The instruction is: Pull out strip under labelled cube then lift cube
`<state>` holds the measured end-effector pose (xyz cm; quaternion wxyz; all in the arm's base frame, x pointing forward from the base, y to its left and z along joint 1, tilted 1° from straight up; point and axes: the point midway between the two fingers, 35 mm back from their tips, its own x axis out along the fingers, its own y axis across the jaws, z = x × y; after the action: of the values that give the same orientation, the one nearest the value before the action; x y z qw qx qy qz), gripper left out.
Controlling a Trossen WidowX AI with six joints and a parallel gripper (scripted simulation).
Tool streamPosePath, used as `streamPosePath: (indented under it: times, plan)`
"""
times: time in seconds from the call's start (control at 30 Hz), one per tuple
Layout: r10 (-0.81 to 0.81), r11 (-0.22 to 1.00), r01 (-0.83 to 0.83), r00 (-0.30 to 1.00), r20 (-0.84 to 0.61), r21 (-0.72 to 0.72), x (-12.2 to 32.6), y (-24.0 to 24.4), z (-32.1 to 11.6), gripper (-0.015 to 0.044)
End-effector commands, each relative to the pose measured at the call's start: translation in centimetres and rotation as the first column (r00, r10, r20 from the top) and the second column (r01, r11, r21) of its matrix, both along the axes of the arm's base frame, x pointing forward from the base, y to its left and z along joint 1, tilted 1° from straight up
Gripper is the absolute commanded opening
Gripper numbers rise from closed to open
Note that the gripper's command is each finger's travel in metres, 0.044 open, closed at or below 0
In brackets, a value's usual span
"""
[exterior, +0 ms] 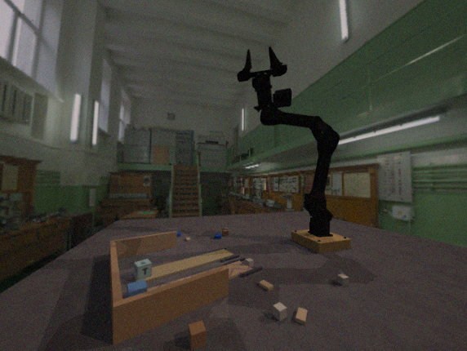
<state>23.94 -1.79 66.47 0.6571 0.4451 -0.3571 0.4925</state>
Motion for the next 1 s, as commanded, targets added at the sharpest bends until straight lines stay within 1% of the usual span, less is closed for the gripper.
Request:
streamPosePath:
  times: [0.0, 0.13, 0.27, 0.4, 0.53, 0.63, 0.73, 0.87, 0.97]
  plan:
    - [-0.006, 1.000, 0.006, 1.000, -0.006, 0.003, 0.2, 0.0, -0.1, 0.0400]
    - [-0.121, 0.992, 0.125, 0.984, -0.129, 0.028, 3.4, -0.4, -2.1, 0.0400]
    - [-0.255, 0.965, 0.263, 0.923, -0.287, -0.010, 7.1, -0.4, -5.6, 0.0400]
    - [-0.381, 0.923, 0.367, 0.821, -0.426, -0.118, 10.2, 0.1, -10.0, 0.0400]
    - [-0.504, 0.863, 0.419, 0.687, -0.523, -0.281, 12.5, 0.9, -15.2, 0.0400]
    - [-0.594, 0.805, 0.413, 0.578, -0.560, -0.427, 13.6, 1.8, -19.6, 0.0400]
    - [-0.680, 0.730, 0.365, 0.474, -0.560, -0.578, 14.2, 2.7, -24.3, 0.0400]
    - [-0.785, 0.600, 0.240, 0.361, -0.503, -0.763, 13.9, 4.1, -30.7, 0.0400]
    - [-0.850, 0.476, 0.109, 0.309, -0.426, -0.872, 12.9, 5.0, -35.7, 0.0400]
